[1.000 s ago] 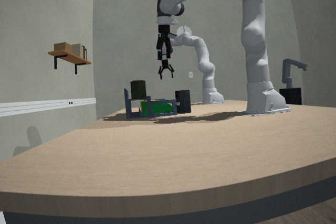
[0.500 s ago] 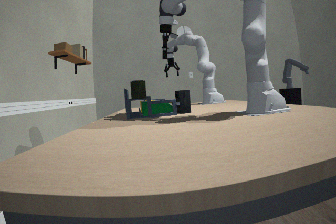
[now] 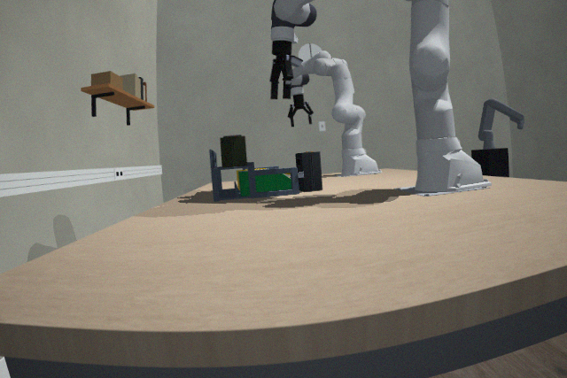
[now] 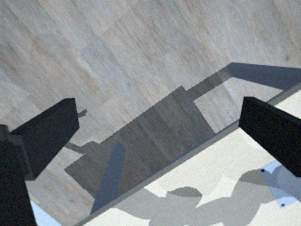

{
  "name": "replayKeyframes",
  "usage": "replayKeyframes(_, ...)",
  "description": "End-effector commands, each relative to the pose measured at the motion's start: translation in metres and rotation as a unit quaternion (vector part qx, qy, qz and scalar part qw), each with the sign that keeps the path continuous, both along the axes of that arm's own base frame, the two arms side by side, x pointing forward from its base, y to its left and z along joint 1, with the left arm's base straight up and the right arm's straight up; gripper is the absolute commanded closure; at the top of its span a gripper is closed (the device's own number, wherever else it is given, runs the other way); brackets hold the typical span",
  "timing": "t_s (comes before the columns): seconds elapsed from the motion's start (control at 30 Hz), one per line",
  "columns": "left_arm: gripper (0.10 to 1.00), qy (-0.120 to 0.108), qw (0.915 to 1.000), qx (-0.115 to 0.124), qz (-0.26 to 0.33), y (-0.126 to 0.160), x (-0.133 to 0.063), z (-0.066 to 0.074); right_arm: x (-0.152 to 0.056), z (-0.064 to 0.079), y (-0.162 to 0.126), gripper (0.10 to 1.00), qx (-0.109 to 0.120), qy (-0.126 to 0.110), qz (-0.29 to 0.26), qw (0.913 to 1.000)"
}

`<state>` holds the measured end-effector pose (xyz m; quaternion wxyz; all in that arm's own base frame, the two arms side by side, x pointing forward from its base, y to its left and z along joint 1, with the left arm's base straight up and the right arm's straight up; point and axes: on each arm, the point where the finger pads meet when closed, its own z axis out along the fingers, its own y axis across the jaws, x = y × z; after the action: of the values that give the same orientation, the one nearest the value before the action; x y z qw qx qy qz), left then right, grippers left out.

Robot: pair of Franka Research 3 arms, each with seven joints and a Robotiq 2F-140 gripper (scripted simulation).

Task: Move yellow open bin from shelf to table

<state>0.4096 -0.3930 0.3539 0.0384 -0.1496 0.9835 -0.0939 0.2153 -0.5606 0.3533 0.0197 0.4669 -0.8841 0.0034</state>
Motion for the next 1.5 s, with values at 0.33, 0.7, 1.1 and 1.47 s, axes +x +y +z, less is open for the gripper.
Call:
replayKeyframes(0.33, 0.098, 0.038, 0.9661, 0.010, 0.255, 0.006, -0.005, 0.001, -0.069, 0.021, -0.005, 0.098, 0.008, -0.005, -0.017, 0.9998)
replayKeyframes(0.7, 0.098, 0.059, 0.9236, 0.013, 0.379, 0.007, -0.007, 0.001, -0.122, 0.036, -0.004, 0.098, 0.010, -0.010, -0.042, 0.9990)
replayKeyframes(1.1, 0.098, 0.078, 0.8688, 0.017, 0.489, 0.008, -0.009, 0.001, -0.171, 0.051, 0.001, 0.098, 0.011, -0.014, -0.065, 0.9977)
replayKeyframes(1.47, 0.098, 0.094, 0.7810, 0.029, 0.617, 0.008, -0.009, 0.001, -0.199, 0.060, 0.006, 0.098, 0.011, -0.017, -0.079, 0.9967)
